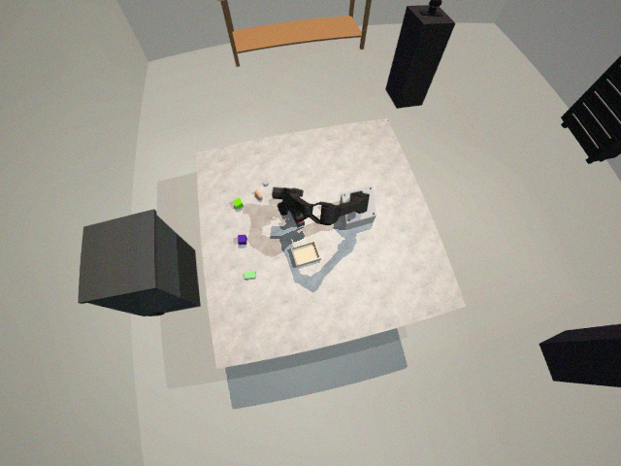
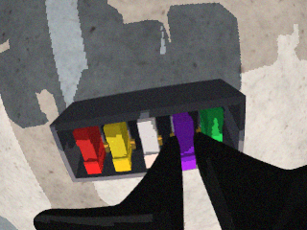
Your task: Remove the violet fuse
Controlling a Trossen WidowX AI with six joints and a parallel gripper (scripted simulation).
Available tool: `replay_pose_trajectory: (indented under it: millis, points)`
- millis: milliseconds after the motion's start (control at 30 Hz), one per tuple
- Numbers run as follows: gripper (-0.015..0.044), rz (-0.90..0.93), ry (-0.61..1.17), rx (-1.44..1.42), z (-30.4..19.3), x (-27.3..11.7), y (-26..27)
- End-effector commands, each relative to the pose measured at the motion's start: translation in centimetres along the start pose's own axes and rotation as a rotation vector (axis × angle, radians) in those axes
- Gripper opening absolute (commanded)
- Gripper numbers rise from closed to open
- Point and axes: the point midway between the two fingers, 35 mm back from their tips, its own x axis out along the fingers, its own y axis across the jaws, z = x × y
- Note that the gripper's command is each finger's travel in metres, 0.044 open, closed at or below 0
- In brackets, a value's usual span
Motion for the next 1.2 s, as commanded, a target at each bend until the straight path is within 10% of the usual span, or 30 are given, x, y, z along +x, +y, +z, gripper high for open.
replay_pose_trajectory:
  millis: [0, 1167]
  points:
    - [0.0, -0.005, 0.0, -0.008, 0.1, -0.3, 0.0]
    - [0.0, -0.004, 0.0, -0.005, 0.1, -2.0, 0.0]
